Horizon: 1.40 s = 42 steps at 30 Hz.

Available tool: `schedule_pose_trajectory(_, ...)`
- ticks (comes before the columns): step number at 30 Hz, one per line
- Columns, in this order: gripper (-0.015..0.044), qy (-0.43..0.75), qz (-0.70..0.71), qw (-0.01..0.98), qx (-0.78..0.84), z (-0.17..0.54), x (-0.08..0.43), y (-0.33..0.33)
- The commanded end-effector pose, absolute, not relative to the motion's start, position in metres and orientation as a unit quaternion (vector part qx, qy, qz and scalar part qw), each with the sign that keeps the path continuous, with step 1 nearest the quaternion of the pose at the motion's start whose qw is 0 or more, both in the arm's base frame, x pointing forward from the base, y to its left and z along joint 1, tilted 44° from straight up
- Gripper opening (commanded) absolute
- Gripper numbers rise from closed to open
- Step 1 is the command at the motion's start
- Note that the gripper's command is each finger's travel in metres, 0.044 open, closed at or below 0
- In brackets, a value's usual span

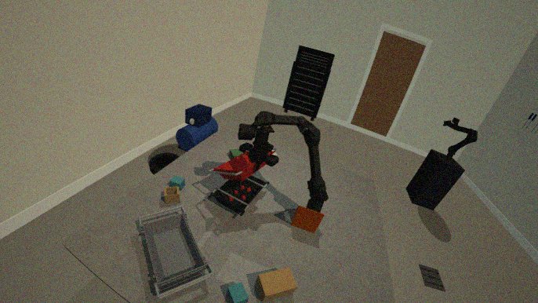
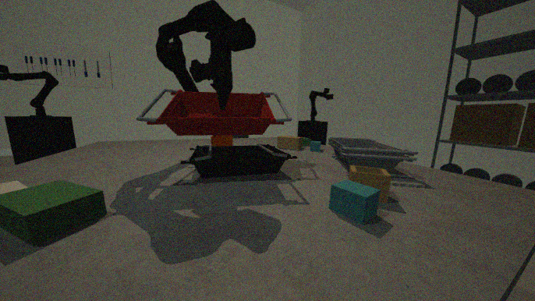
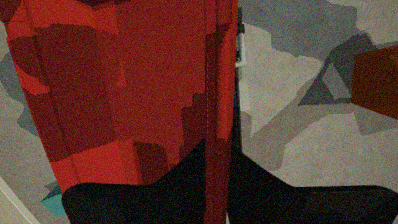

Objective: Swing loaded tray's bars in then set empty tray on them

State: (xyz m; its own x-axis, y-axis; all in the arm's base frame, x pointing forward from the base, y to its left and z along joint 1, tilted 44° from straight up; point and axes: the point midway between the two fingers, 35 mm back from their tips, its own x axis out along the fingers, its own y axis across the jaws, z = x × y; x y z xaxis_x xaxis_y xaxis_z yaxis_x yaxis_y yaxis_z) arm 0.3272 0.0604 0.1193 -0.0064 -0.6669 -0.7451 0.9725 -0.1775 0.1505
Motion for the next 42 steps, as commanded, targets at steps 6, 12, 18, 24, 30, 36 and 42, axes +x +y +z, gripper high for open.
schedule_pose_trajectory(6, 0.0000, 0.240, -0.658, 0.637, 0.322, 0.098, 0.327, 0.096)
schedule_pose_trajectory(12, 0.0000, 0.241, -0.658, 0.637, 0.321, 0.097, 0.327, 0.097)
schedule_pose_trajectory(18, 0.0000, 0.241, -0.658, 0.637, 0.321, 0.097, 0.327, 0.097)
schedule_pose_trajectory(24, 0.0000, 0.241, -0.658, 0.637, 0.321, 0.097, 0.327, 0.097)
schedule_pose_trajectory(30, 0.0000, 0.241, -0.658, 0.637, 0.321, 0.097, 0.327, 0.097)
schedule_pose_trajectory(36, 0.0000, 0.241, -0.658, 0.637, 0.321, 0.097, 0.327, 0.097)
schedule_pose_trajectory(42, 0.0000, 0.241, -0.658, 0.637, 0.321, 0.096, 0.327, 0.098)
